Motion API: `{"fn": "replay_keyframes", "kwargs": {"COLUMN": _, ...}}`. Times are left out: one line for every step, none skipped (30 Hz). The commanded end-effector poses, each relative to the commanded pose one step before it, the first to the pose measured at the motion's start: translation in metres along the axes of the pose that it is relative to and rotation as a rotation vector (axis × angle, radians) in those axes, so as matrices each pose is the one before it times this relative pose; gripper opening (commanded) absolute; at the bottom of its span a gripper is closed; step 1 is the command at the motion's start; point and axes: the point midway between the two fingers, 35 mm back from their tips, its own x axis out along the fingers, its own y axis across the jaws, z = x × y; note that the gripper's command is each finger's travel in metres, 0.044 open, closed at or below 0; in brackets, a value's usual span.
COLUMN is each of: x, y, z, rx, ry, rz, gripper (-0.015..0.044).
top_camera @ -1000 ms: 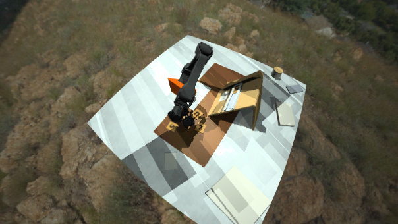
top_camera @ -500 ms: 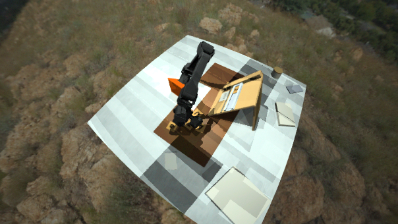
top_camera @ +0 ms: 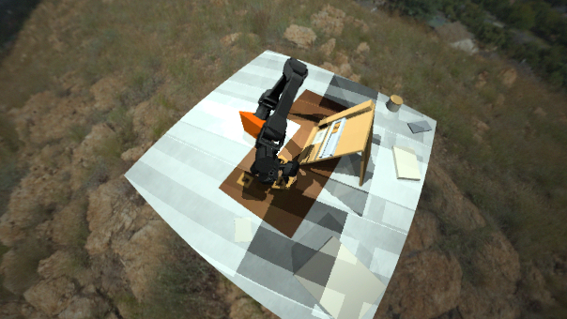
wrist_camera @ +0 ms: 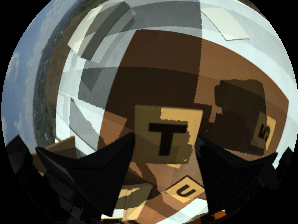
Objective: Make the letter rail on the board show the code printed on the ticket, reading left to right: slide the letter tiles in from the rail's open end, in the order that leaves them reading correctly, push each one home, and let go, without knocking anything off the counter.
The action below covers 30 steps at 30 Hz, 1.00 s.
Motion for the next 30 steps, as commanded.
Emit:
{"fn": "replay_keyframes", "kwargs": {"x": -0.00046, "y": 0.01714, "z": 0.00320, "rx": -0.1443, "ry": -0.01741, "rz": 0.05819, "gripper": 0.0000}}
{"fn": "replay_keyframes", "kwargs": {"x": -0.00016, "y": 0.00332, "z": 0.00123, "rx": -0.0304, "ry": -0.00458, "rz": 0.01257, "gripper": 0.0000}}
{"fn": "replay_keyframes", "kwargs": {"x": -0.00014, "y": 0.00330, "z": 0.00128, "rx": -0.0305, "ry": -0.00467, "rz": 0.01247, "gripper": 0.0000}}
{"fn": "replay_keyframes", "kwargs": {"x": -0.00013, "y": 0.00328, "z": 0.00133, "rx": -0.0306, "ry": -0.00475, "rz": 0.01237, "gripper": 0.0000}}
{"fn": "replay_keyframes", "kwargs": {"x": -0.00010, "y": 0.00329, "z": 0.00133, "rx": -0.0300, "ry": -0.00480, "rz": 0.01205, "gripper": 0.0000}}
{"fn": "replay_keyframes", "kwargs": {"x": -0.00008, "y": 0.00327, "z": 0.00138, "rx": -0.0301, "ry": -0.00487, "rz": 0.01195, "gripper": 0.0000}}
{"fn": "replay_keyframes", "kwargs": {"x": -0.00007, "y": 0.00325, "z": 0.00142, "rx": -0.0302, "ry": -0.00494, "rz": 0.01186, "gripper": 0.0000}}
{"fn": "replay_keyframes", "kwargs": {"x": -0.00005, "y": 0.00323, "z": 0.00147, "rx": -0.0303, "ry": -0.00500, "rz": 0.01177, "gripper": 0.0000}}
{"fn": "replay_keyframes", "kwargs": {"x": -0.00004, "y": 0.00321, "z": 0.00152, "rx": -0.0303, "ry": -0.00506, "rz": 0.01168, "gripper": 0.0000}}
{"fn": "replay_keyframes", "kwargs": {"x": -0.00002, "y": 0.00319, "z": 0.00156, "rx": -0.0304, "ry": -0.00512, "rz": 0.01160, "gripper": 0.0000}}
{"fn": "replay_keyframes", "kwargs": {"x": -0.00001, "y": 0.00314, "z": 0.00160, "rx": -0.0304, "ry": -0.00517, "rz": 0.01150, "gripper": 0.0000}}
{"fn": "replay_keyframes", "kwargs": {"x": -0.00001, "y": 0.00303, "z": 0.00164, "rx": -0.0304, "ry": -0.00518, "rz": 0.01133, "gripper": 0.0000}}
{"fn": "replay_keyframes", "kwargs": {"x": 0.00000, "y": 0.00299, "z": 0.00168, "rx": -0.0304, "ry": -0.00524, "rz": 0.01124, "gripper": 0.0000}}
{"fn": "replay_keyframes", "kwargs": {"x": 0.00001, "y": 0.00296, "z": 0.00172, "rx": -0.0305, "ry": -0.00530, "rz": 0.01115, "gripper": 0.0000}}
{"fn": "replay_keyframes", "kwargs": {"x": 0.00003, "y": 0.00290, "z": 0.00176, "rx": -0.0306, "ry": -0.00536, "rz": 0.01095, "gripper": 0.0000}}
{"fn": "replay_keyframes", "kwargs": {"x": 0.00004, "y": 0.00288, "z": 0.00180, "rx": -0.0307, "ry": -0.00543, "rz": 0.01090, "gripper": 0.0000}}
{"fn": "replay_keyframes", "kwargs": {"x": 0.00006, "y": 0.00285, "z": 0.00184, "rx": -0.0308, "ry": -0.00549, "rz": 0.01081, "gripper": 0.0000}}
{"fn": "replay_keyframes", "kwargs": {"x": 0.00007, "y": 0.00281, "z": 0.00188, "rx": -0.0308, "ry": -0.00554, "rz": 0.01073, "gripper": 0.0000}}
{"fn": "replay_keyframes", "kwargs": {"x": 0.00008, "y": 0.00278, "z": 0.00192, "rx": -0.0309, "ry": -0.00560, "rz": 0.01065, "gripper": 0.0000}}
{"fn": "replay_keyframes", "kwargs": {"x": 0.00010, "y": 0.00275, "z": 0.00196, "rx": -0.0309, "ry": -0.00565, "rz": 0.01057, "gripper": 0.0000}}
{"fn": "replay_keyframes", "kwargs": {"x": 0.00011, "y": 0.00272, "z": 0.00200, "rx": -0.0310, "ry": -0.00570, "rz": 0.01050, "gripper": 0.0000}}
{"fn": "replay_keyframes", "kwargs": {"x": 0.00013, "y": 0.00268, "z": 0.00204, "rx": -0.0311, "ry": -0.00575, "rz": 0.01042, "gripper": 0.0000}}
{"fn": "replay_keyframes", "kwargs": {"x": 0.00013, "y": 0.00263, "z": 0.00207, "rx": -0.0310, "ry": -0.00580, "rz": 0.01039, "gripper": 0.0000}}
{"fn": "replay_keyframes", "kwargs": {"x": 0.00014, "y": 0.00259, "z": 0.00210, "rx": -0.0310, "ry": -0.00584, "rz": 0.01034, "gripper": 0.0000}}
{"fn": "replay_keyframes", "kwargs": {"x": 0.00015, "y": 0.00254, "z": 0.00213, "rx": -0.0310, "ry": -0.00588, "rz": 0.01028, "gripper": 0.0000}}
{"fn": "replay_keyframes", "kwargs": {"x": 0.00016, "y": 0.00250, "z": 0.00217, "rx": -0.0311, "ry": -0.00594, "rz": 0.01021, "gripper": 0.0000}}
{"fn": "replay_keyframes", "kwargs": {"x": 0.00017, "y": 0.00247, "z": 0.00220, "rx": -0.0312, "ry": -0.00599, "rz": 0.01014, "gripper": 0.0000}}
{"fn": "replay_keyframes", "kwargs": {"x": 0.00019, "y": 0.00243, "z": 0.00223, "rx": -0.0312, "ry": -0.00604, "rz": 0.01007, "gripper": 0.0000}}
{"fn": "replay_keyframes", "kwargs": {"x": 0.00020, "y": 0.00239, "z": 0.00226, "rx": -0.0312, "ry": -0.00609, "rz": 0.01000, "gripper": 0.0000}}
{"fn": "replay_keyframes", "kwargs": {"x": 0.00022, "y": 0.00235, "z": 0.00229, "rx": -0.0313, "ry": -0.00613, "rz": 0.00993, "gripper": 0.0000}}
